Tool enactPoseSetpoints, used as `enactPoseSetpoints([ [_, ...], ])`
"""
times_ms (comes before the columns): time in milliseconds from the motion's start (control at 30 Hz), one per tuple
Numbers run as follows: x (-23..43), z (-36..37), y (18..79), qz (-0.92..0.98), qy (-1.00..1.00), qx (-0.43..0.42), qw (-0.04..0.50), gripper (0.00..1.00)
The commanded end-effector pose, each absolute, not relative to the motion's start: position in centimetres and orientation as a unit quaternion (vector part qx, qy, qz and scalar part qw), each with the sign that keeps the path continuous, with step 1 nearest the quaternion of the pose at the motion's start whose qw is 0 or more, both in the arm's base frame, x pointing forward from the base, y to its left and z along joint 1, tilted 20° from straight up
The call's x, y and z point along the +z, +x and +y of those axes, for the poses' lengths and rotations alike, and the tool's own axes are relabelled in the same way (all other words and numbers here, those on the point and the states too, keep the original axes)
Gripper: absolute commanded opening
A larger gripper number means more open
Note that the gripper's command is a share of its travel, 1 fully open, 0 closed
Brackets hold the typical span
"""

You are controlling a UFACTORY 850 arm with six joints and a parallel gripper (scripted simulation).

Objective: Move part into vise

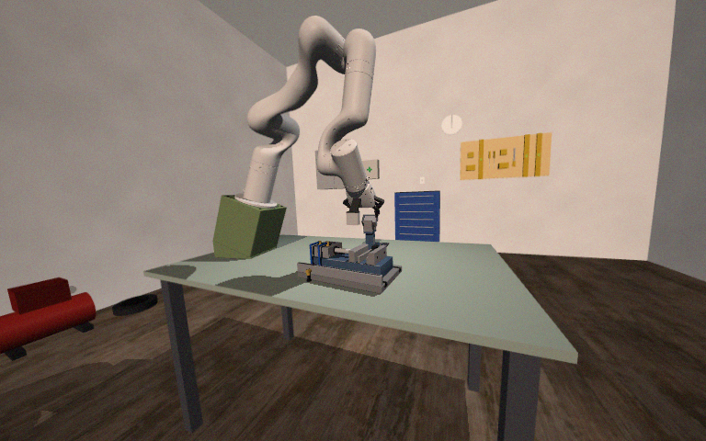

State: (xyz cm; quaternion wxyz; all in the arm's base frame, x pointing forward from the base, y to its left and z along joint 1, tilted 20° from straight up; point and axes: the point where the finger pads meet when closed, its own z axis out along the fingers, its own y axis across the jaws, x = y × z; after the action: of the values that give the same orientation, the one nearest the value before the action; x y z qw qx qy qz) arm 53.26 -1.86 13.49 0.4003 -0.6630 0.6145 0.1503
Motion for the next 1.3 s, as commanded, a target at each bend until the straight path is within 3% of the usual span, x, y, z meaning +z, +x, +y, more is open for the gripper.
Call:
enactPoseSetpoints([
  [0, 13.2, -1.5, 53.4, 0.614, -0.663, 0.150, 0.401, 0.89],
  [1267, 11.7, 0.2, 54.2, 0.614, -0.663, 0.150, 0.401, 0.89],
])
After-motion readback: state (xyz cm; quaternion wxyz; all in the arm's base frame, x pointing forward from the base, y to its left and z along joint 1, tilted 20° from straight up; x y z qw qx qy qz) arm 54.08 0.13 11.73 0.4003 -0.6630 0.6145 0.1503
